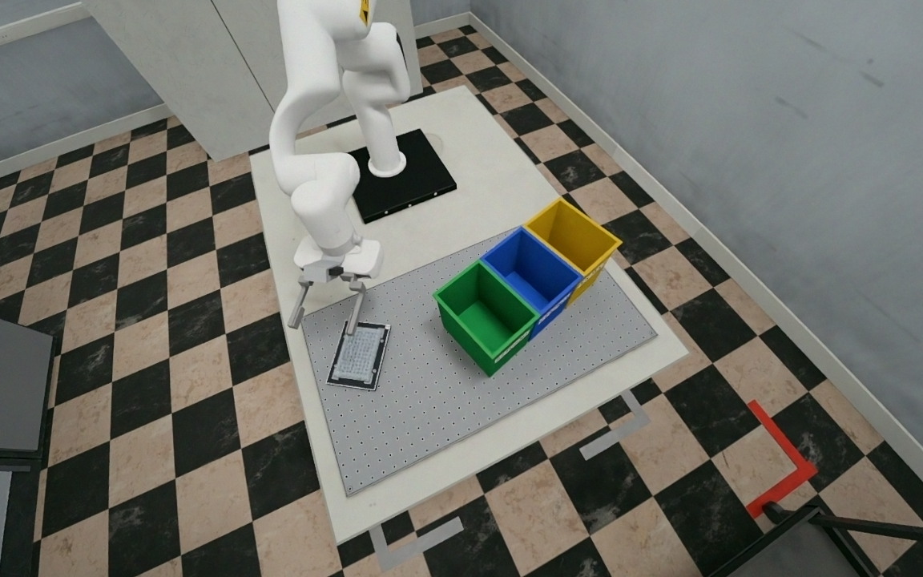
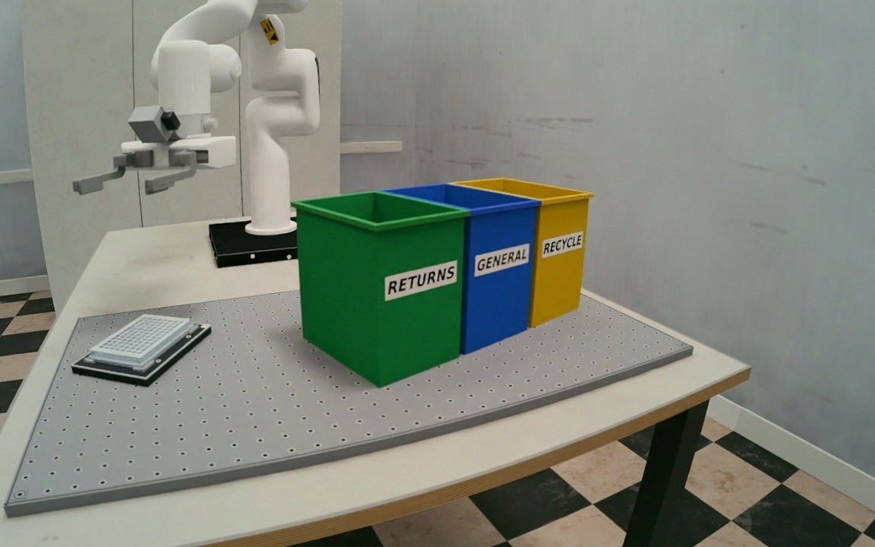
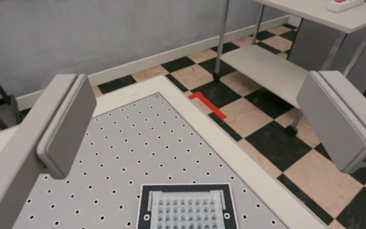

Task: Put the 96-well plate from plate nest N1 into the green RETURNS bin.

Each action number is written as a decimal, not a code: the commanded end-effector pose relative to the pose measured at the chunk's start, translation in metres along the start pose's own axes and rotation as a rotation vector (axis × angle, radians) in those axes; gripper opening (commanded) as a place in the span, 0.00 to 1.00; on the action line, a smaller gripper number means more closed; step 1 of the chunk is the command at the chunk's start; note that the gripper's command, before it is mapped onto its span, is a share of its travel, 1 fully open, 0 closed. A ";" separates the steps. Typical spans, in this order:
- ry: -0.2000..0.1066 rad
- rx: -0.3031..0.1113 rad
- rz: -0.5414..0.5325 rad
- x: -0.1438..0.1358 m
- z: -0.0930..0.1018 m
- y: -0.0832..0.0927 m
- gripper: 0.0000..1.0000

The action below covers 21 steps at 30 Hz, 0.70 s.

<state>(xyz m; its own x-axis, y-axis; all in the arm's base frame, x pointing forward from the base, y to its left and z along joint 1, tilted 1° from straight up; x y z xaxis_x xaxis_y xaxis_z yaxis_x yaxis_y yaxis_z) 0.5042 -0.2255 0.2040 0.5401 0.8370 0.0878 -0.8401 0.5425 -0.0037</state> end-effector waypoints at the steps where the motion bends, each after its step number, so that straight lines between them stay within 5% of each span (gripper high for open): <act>1: -0.013 -0.003 0.000 0.000 -0.003 -0.001 0.37; 21: -0.013 -0.003 0.000 -0.002 -0.033 -0.001 0.37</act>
Point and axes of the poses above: the point midway between the two finger pads, its own y axis back along the fingers, its own x axis across the jaws, z = x × y, the point moved 10 cm from there along y, back along the fingers, and after that the axes turned 5 degrees about -y, right-handed, at the moved point
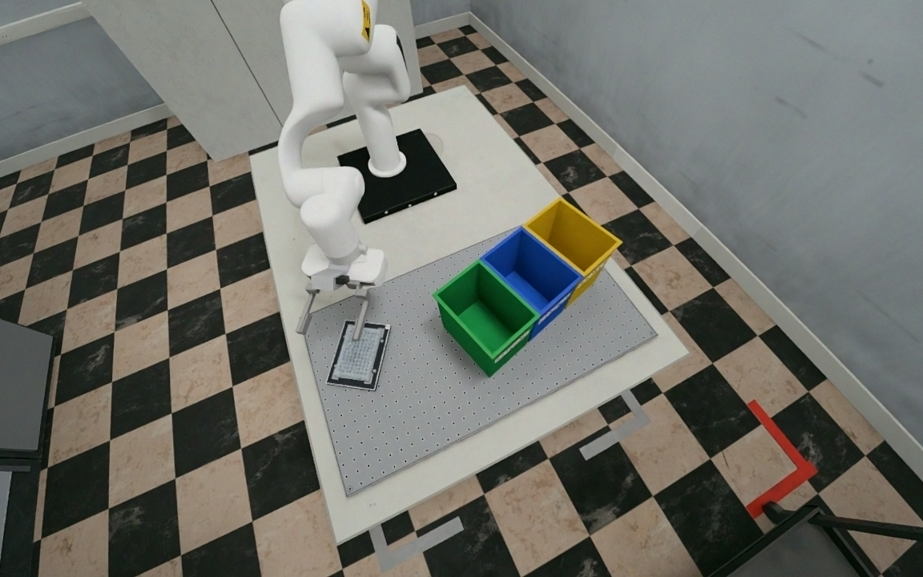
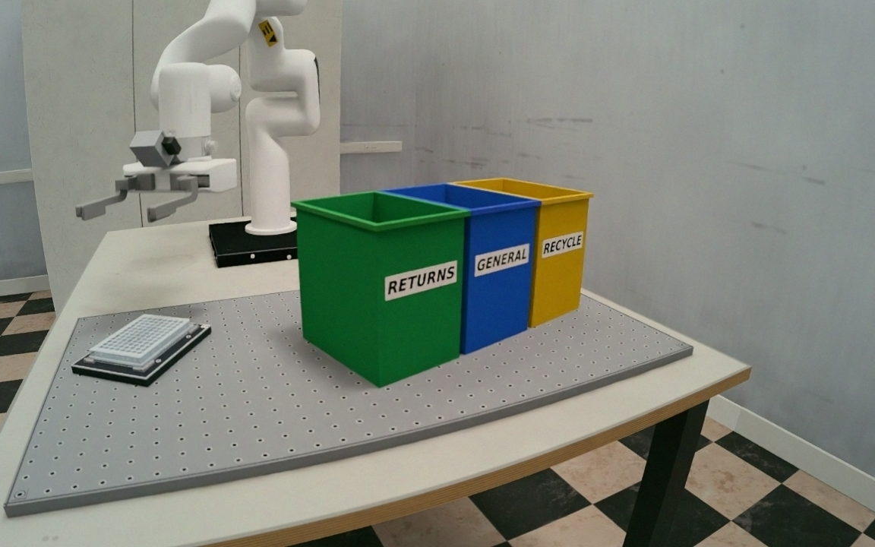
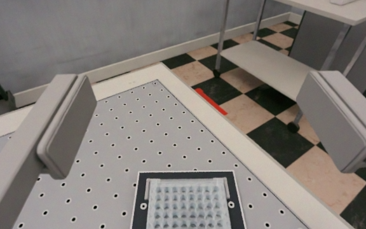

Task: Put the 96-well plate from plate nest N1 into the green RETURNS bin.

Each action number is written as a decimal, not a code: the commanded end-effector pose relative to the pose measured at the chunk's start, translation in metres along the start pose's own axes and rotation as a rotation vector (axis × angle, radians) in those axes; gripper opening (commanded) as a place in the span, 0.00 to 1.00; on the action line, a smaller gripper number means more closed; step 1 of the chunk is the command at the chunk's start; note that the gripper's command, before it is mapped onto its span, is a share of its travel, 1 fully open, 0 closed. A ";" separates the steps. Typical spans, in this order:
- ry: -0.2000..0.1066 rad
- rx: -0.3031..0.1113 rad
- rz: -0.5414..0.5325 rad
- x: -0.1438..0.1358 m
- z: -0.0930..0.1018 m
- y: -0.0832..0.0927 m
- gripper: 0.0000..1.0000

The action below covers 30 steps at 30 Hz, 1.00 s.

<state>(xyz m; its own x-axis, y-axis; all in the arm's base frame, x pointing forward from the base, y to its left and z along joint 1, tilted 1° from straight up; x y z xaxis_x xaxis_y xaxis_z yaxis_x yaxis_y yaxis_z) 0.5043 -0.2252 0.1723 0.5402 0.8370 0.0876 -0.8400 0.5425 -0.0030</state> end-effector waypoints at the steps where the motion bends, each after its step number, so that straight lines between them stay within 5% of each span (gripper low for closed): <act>1: -0.013 -0.004 0.000 0.000 -0.003 -0.001 0.37; 30: -0.013 -0.003 0.000 -0.003 -0.045 -0.001 0.37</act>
Point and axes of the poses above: the point midway between the two finger pads, its own y axis back along the fingers, its own x axis across the jaws, z = x × y, the point moved 10 cm from there along y, back along the fingers, and after that the axes turned 5 degrees about -y, right-handed, at the moved point
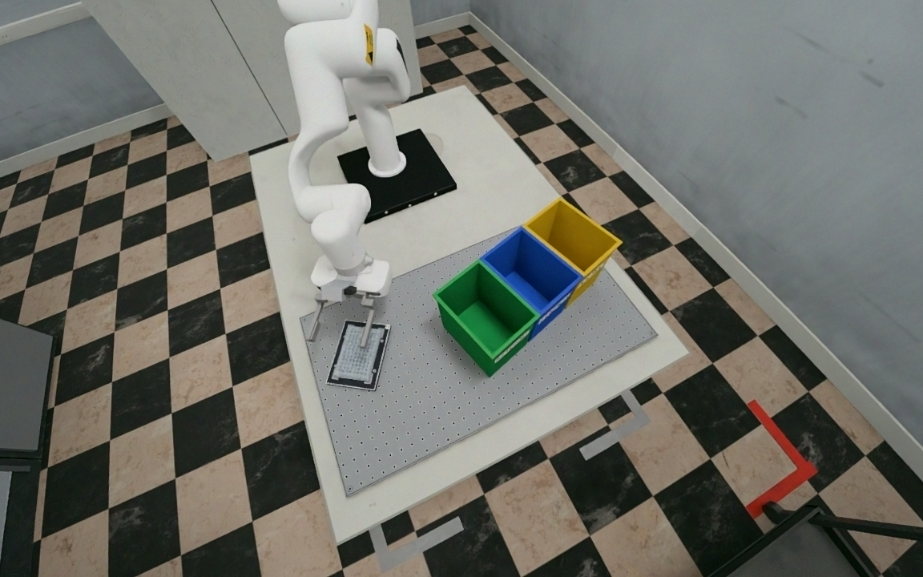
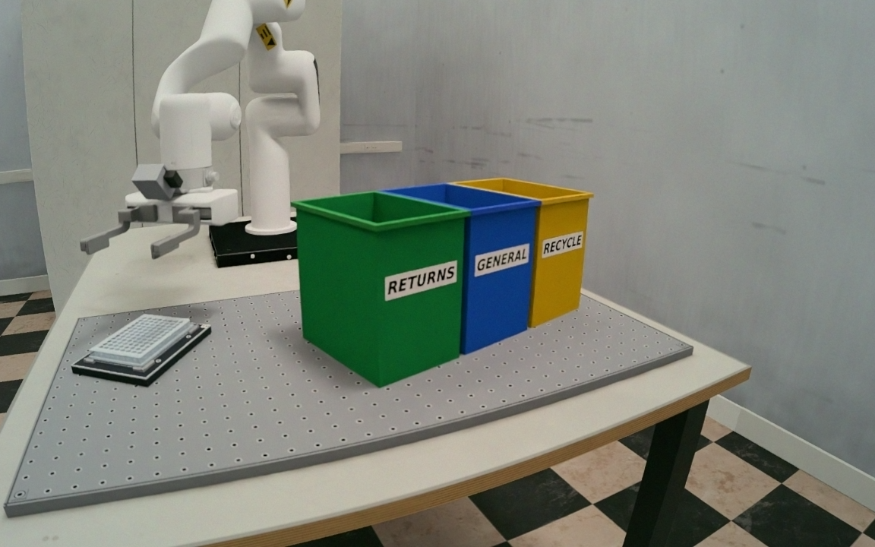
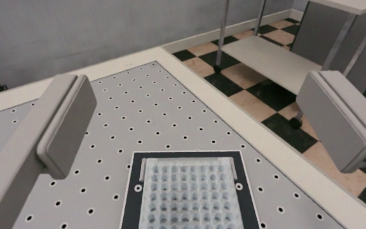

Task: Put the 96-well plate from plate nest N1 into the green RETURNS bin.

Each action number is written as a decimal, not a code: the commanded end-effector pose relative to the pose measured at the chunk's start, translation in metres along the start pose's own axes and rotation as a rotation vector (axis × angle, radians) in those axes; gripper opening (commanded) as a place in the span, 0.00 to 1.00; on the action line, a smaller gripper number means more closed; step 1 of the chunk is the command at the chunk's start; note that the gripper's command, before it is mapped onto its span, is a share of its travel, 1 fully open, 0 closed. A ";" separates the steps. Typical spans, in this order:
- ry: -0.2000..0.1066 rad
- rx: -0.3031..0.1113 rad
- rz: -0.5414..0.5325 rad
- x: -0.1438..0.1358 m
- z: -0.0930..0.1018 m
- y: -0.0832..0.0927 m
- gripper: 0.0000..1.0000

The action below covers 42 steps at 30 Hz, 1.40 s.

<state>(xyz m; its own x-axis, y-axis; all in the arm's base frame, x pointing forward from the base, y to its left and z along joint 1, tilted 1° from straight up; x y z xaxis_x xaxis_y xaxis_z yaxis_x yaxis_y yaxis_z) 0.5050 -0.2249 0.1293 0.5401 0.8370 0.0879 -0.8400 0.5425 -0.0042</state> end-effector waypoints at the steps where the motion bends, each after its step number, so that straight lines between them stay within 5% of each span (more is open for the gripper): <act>1: -0.013 -0.002 0.000 0.000 -0.004 -0.001 0.37; 42: -0.013 -0.002 0.000 -0.005 -0.065 -0.001 0.37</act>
Point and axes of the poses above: the point midway between the two finger pads, its own y axis back along the fingers, its own x axis across the jaws, z = x × y, the point moved 10 cm from there along y, back along the fingers, and after that the axes turned 5 degrees about -y, right-handed, at the moved point
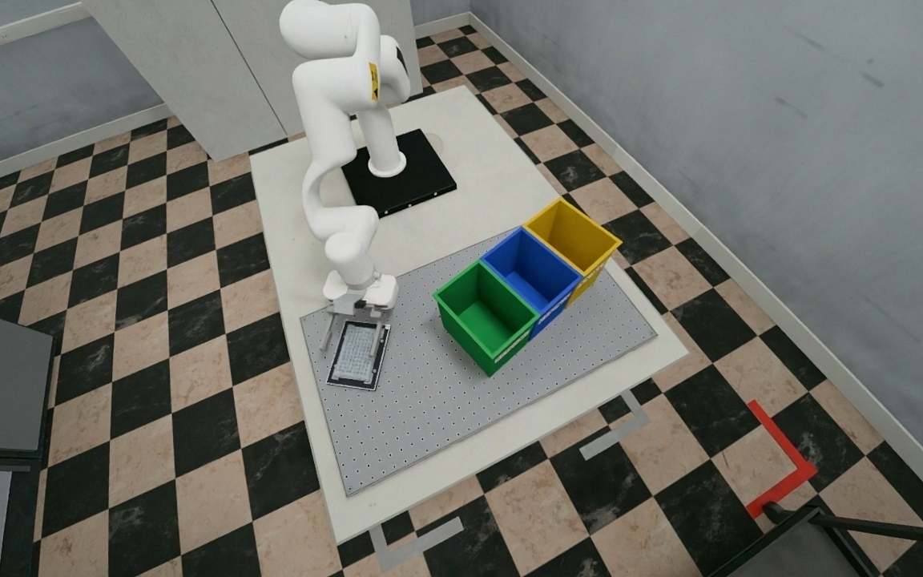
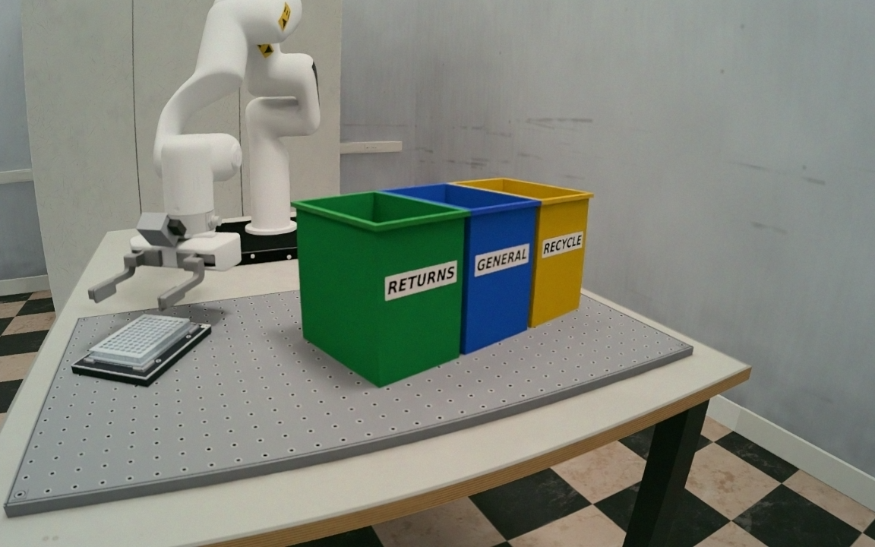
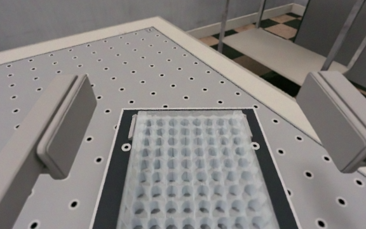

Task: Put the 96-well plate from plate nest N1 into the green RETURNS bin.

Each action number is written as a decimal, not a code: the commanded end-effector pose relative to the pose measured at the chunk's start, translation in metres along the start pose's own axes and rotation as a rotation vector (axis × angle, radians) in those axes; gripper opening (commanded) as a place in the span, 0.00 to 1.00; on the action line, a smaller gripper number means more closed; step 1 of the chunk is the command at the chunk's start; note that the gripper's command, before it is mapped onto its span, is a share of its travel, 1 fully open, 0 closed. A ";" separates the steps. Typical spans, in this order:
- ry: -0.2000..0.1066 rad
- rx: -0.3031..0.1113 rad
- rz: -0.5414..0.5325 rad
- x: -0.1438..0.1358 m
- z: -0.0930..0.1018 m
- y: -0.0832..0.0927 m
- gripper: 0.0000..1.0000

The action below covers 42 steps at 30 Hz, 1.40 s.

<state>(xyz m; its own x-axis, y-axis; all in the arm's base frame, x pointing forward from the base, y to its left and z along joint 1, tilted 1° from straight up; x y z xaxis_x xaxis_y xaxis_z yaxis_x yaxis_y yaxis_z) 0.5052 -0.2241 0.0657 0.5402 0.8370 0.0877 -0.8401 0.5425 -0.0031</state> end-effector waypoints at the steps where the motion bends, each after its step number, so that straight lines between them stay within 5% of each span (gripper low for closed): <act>1: -0.013 -0.003 0.000 0.000 -0.004 -0.002 0.37; 17: -0.013 -0.003 0.000 -0.002 -0.027 -0.002 0.37; 42: -0.013 -0.003 0.000 -0.002 -0.034 -0.002 0.37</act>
<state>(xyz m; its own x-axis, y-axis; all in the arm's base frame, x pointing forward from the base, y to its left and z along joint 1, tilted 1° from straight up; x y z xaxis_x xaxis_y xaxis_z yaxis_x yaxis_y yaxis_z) 0.5057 -0.2238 0.0315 0.5401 0.8370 0.0878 -0.8400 0.5425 -0.0037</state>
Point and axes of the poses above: the point midway between the two finger pads, its own y axis back along the fingers, its own x axis across the jaws, z = x × y, the point moved 10 cm from there along y, back along the fingers, and after that the axes turned 5 degrees about -y, right-handed, at the moved point
